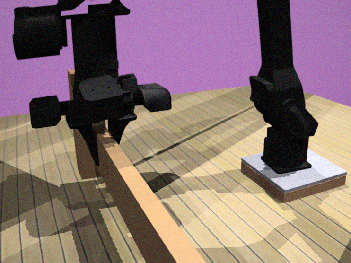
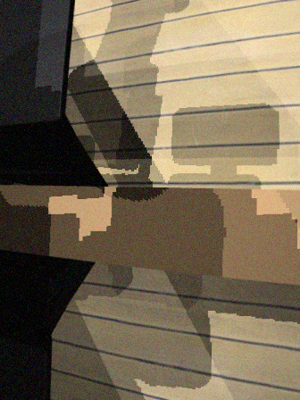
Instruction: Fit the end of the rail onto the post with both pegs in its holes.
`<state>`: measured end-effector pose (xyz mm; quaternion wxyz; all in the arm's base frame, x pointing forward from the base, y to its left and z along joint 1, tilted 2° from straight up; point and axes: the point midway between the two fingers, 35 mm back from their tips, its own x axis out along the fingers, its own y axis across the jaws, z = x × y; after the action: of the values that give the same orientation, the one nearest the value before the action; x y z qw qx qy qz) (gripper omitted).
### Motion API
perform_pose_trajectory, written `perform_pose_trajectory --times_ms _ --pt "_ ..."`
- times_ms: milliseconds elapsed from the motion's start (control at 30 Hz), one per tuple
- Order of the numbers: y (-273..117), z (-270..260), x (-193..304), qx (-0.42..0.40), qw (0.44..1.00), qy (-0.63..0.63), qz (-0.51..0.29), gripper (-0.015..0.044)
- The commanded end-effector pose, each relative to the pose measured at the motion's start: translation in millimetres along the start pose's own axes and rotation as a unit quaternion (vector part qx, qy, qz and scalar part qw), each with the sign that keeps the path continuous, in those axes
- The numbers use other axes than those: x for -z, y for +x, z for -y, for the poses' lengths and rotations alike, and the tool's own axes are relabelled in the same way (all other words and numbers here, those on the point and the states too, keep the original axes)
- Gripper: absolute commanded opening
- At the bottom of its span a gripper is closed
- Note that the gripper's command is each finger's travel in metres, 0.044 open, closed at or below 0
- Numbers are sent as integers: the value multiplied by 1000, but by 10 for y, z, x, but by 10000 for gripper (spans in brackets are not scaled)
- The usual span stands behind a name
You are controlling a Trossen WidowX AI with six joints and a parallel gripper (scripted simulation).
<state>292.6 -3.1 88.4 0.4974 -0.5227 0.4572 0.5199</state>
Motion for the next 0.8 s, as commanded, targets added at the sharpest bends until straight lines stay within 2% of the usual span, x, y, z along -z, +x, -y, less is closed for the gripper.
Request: perform_pose_trajectory --times_ms 0,767 --pt "-13 2 16 1 1000 0 0 0" --pt "-40 4 55 1 1000 0 0 0"
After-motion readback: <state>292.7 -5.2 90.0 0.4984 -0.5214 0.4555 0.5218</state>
